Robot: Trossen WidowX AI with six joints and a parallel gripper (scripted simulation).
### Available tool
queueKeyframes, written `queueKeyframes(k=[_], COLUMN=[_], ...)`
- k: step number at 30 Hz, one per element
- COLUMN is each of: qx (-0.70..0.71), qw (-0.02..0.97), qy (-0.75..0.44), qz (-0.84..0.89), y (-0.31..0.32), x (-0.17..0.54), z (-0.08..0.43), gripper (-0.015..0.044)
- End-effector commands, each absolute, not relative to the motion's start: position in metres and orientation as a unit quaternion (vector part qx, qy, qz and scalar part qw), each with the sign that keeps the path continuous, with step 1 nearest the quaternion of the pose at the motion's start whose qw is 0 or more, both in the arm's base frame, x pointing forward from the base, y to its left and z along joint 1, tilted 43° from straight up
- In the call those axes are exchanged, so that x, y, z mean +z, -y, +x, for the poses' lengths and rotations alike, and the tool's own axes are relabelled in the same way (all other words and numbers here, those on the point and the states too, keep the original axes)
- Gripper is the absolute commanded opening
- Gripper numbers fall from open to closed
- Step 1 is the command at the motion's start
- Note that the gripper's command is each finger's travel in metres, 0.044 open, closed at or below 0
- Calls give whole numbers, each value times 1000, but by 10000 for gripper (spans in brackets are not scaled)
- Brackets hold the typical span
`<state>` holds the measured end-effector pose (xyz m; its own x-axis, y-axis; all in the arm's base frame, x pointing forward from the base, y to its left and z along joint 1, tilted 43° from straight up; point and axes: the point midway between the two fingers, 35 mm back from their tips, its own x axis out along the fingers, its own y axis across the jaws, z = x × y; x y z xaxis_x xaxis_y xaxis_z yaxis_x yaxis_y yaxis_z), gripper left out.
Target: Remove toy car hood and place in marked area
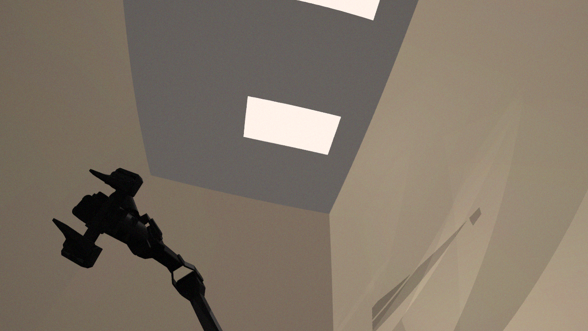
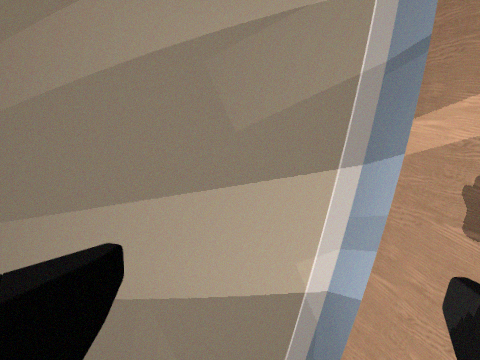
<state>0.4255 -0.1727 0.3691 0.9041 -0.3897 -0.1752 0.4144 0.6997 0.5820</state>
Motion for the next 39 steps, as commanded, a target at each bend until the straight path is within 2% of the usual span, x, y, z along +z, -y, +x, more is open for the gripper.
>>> queueKeyframes(k=[1,11,21,28,39], qx=[-228,-244,-269,-283,-279], qw=[919,904,857,798,658], qy=[-83,-229,-406,-528,-670], qz=[311,265,169,59,-201], y=[159,117,64,26,-16], x=[325,226,103,16,-93], z=[444,468,464,436,353], gripper=[440,440,440,440,440])
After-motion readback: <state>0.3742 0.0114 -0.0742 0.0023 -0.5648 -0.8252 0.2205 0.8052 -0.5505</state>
